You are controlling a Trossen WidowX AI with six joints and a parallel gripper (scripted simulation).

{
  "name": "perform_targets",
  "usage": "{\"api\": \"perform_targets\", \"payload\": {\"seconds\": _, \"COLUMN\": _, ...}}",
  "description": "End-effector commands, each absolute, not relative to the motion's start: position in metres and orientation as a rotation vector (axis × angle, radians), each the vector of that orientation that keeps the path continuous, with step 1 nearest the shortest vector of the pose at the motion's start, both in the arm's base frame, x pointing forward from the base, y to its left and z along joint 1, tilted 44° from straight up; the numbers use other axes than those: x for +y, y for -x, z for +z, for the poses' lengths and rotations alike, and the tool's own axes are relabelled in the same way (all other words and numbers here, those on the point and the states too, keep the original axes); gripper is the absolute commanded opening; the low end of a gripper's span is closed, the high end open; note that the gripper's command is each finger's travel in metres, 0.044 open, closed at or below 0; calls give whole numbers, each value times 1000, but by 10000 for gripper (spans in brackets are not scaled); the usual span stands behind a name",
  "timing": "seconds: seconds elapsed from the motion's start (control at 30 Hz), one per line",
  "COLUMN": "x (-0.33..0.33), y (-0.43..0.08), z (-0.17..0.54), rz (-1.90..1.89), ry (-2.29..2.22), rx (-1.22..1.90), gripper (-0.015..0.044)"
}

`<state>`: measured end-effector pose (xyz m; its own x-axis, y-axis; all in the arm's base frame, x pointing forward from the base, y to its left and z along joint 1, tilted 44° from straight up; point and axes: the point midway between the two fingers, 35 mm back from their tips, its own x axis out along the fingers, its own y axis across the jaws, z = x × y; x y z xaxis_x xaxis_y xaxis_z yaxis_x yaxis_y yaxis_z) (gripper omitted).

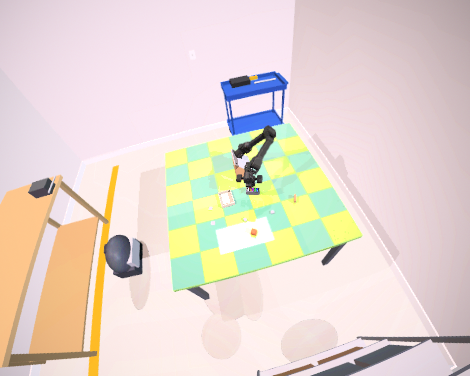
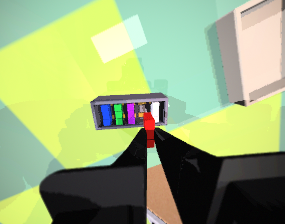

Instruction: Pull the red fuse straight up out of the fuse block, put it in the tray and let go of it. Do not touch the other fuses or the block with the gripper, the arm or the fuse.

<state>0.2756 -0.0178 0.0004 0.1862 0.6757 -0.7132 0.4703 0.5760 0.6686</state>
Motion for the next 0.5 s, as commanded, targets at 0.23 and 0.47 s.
{"api": "perform_targets", "payload": {"seconds": 0.23, "x": -36, "y": -279, "z": -3, "rz": 184, "ry": -1026, "rx": 1446, "gripper": 0}}
{"api": "perform_targets", "payload": {"seconds": 0.47, "x": -64, "y": -284, "z": -24, "rz": 174, "ry": -1020, "rx": 1446, "gripper": 0}}
